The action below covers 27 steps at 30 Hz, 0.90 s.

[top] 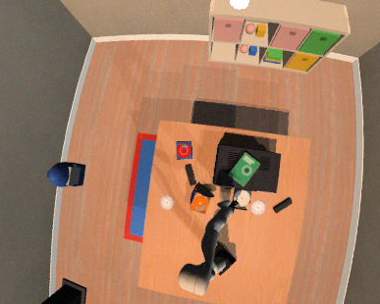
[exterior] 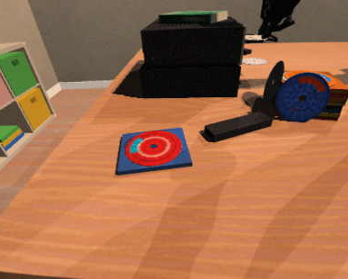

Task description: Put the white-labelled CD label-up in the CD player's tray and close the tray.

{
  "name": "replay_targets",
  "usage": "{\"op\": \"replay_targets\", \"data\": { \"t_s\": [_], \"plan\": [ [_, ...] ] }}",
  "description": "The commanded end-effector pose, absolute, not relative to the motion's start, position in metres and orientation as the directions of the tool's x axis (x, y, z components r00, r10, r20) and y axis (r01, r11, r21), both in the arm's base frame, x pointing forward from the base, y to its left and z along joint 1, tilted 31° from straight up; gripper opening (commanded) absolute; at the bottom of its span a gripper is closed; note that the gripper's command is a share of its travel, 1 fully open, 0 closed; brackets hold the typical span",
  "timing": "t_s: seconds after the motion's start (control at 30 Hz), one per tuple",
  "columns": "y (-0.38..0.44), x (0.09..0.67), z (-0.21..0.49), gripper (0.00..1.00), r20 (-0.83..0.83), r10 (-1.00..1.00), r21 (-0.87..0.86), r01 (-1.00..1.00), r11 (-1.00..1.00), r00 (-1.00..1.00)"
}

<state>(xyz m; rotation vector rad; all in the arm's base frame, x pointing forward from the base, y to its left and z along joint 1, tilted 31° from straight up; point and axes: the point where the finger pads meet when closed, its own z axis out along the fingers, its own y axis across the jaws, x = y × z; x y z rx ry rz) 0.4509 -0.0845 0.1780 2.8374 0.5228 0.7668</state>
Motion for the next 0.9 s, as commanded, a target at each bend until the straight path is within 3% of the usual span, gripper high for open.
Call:
{"op": "replay_targets", "data": {
  "t_s": [0.0, 0.87],
  "plan": [
    [-0.0891, 0.4507, 0.1781, 0.24, 0.458, 0.362, 0.233, 0.284, -0.93, 0.812],
    [-0.0891, 0.4509, 0.1783, 0.24, 0.459, 0.362, 0.225, 0.288, -0.931, 0.811]
  ]
}}
